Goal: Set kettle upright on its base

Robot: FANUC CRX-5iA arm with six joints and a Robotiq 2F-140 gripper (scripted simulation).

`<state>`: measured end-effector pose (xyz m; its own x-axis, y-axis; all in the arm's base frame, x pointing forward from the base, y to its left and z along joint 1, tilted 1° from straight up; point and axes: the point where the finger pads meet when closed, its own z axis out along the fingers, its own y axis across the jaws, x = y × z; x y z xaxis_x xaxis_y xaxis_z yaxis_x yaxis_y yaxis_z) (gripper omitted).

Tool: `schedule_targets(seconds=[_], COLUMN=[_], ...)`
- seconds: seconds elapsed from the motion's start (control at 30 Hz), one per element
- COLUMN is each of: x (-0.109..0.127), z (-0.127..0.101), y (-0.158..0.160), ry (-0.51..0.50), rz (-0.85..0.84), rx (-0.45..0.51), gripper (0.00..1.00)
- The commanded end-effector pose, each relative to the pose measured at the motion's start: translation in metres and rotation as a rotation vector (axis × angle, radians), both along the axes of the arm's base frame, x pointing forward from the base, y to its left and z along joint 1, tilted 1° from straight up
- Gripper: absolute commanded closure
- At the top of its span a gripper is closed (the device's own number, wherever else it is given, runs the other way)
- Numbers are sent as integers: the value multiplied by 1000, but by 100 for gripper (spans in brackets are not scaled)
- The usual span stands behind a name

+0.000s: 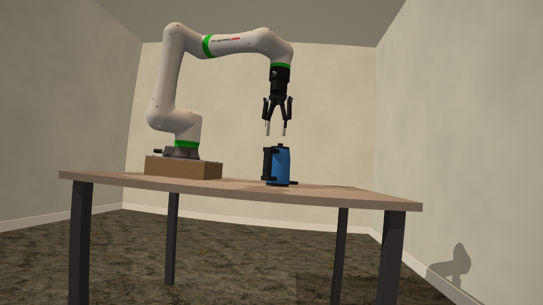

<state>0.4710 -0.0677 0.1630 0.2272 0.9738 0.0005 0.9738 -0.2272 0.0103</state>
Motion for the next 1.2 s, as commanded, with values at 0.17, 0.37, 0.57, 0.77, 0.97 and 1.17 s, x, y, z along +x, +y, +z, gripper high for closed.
schedule_targets(seconds=[0.17, 0.37, 0.57, 0.77, 0.97, 1.17], x=[1, 1, 1, 1, 1, 1], z=[-40, -47, -50, -50, -50, -50], y=[0, 0, 0, 0, 0, 0], ry=[-2, -2, -2, -2, -2, -2], rz=[0, 0, 0, 0, 0, 0], rx=[0, 0, 0, 0, 0, 0], gripper=[53, 53, 53, 53, 53, 53])
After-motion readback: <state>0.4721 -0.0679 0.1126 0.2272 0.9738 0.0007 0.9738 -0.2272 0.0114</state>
